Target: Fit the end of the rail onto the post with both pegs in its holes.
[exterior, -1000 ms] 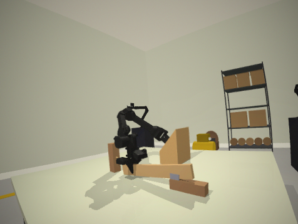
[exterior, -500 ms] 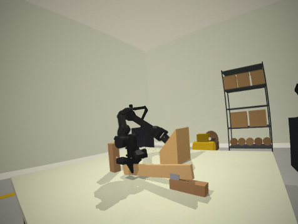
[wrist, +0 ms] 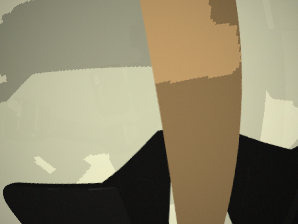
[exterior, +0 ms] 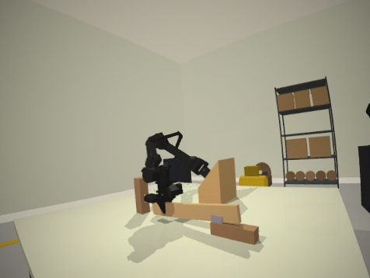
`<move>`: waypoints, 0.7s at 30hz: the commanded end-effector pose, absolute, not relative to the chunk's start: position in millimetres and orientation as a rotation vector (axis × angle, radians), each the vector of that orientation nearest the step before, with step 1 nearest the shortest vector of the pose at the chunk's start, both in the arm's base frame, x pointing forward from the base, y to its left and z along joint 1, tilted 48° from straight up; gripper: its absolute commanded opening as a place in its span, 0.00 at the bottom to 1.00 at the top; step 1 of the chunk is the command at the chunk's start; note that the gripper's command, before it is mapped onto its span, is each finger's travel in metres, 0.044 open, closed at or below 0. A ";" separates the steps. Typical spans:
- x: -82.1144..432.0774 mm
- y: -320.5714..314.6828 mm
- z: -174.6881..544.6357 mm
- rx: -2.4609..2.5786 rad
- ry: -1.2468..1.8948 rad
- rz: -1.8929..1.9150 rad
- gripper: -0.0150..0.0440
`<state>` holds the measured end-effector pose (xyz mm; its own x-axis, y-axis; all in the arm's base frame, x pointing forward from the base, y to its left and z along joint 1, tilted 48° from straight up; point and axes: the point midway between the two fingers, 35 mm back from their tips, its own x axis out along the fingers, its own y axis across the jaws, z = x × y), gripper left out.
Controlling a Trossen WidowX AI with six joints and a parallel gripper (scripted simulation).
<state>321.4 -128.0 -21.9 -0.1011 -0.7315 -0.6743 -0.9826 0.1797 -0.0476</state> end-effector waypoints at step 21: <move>326.8 -115.6 -12.0 -1.617 1.878 0.573 0.25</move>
